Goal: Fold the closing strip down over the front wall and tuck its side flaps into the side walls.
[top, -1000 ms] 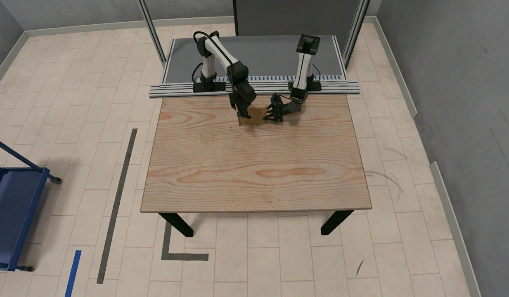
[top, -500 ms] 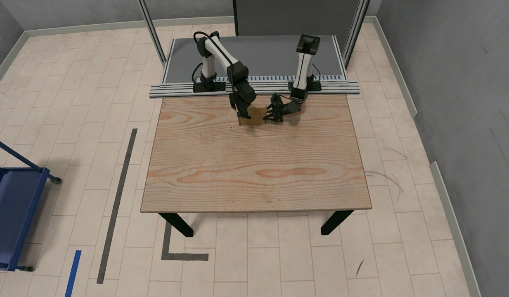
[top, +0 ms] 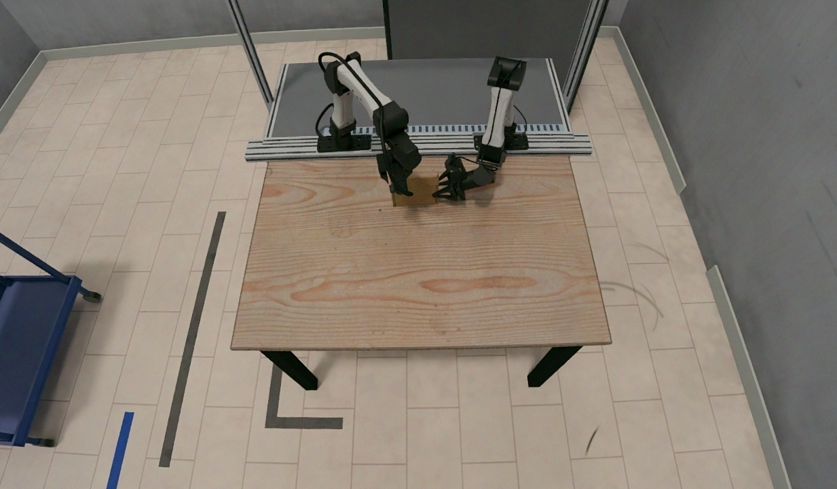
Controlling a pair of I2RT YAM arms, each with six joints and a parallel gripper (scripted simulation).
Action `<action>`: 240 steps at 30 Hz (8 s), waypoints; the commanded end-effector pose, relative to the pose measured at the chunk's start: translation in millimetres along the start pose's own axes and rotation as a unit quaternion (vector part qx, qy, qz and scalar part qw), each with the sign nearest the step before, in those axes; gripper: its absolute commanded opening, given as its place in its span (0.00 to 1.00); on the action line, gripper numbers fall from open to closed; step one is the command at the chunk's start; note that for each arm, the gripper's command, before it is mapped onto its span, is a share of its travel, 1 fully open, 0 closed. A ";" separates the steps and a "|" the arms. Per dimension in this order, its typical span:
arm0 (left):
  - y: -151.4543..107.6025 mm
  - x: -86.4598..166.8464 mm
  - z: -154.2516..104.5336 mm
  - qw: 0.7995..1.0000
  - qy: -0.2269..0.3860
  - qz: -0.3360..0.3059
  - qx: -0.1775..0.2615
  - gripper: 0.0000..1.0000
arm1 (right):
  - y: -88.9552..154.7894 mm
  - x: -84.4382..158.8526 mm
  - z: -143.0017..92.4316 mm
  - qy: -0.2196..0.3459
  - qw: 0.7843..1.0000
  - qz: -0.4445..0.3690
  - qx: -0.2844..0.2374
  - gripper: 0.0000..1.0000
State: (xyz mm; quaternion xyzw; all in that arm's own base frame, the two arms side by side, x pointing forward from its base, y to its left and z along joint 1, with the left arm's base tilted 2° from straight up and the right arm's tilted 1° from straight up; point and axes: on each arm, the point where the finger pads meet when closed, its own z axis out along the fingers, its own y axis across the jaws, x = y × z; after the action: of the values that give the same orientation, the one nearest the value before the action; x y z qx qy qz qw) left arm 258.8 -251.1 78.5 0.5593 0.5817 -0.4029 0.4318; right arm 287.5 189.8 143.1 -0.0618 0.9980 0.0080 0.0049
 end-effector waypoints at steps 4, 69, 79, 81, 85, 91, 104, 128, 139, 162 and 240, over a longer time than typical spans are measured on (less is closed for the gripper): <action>2.1 -2.8 -0.8 1.000 -0.002 0.004 -0.003 0.45 | -2.7 -6.0 -3.1 -0.004 1.000 0.001 0.002 0.54; 2.1 -2.8 -0.8 1.000 -0.002 0.004 -0.003 0.45 | -0.6 -5.0 -1.6 -0.001 0.997 0.076 0.003 0.84; 2.1 -2.8 -0.9 1.000 -0.002 0.004 -0.003 0.45 | -0.4 -5.3 -1.6 -0.002 0.996 0.094 0.003 0.84; 2.1 -2.8 -0.9 1.000 -0.002 0.004 -0.003 0.45 | -0.3 -5.5 -1.6 -0.002 0.995 0.099 0.003 0.84; 2.1 -2.8 -0.9 1.000 -0.002 0.004 -0.003 0.45 | -0.3 -5.6 -1.6 -0.002 0.994 0.108 0.003 0.84; 2.1 -2.8 -0.8 1.000 -0.002 0.004 -0.003 0.45 | -3.3 -6.9 -3.2 -0.007 0.993 0.115 0.000 0.84; 2.1 -2.8 -0.8 1.000 -0.002 0.004 -0.003 0.45 | -1.7 0.5 -4.0 -0.011 0.994 0.112 -0.002 0.84; -3.9 9.5 0.9 1.000 0.008 -0.014 0.000 0.45 | -0.4 3.7 -14.0 0.000 0.994 0.112 0.005 0.84; -3.9 9.5 0.9 1.000 0.008 -0.014 0.000 0.45 | -1.0 4.3 -33.1 -0.003 0.994 0.112 0.003 0.84; -3.9 9.5 0.9 1.000 0.008 -0.014 0.000 0.45 | -54.9 19.7 -18.8 -0.001 0.998 0.056 -0.001 0.01; -3.9 9.5 0.9 1.000 0.008 -0.014 0.000 0.45 | 7.2 -51.4 -1.2 -0.013 0.998 0.058 -0.004 0.01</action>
State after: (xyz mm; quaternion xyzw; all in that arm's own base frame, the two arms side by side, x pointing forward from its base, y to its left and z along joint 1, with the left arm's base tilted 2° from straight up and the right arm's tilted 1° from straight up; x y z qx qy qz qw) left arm 259.1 -251.1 78.5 0.5584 0.5828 -0.4029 0.4315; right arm 340.5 203.5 140.3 -0.0070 0.9999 0.0104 0.0086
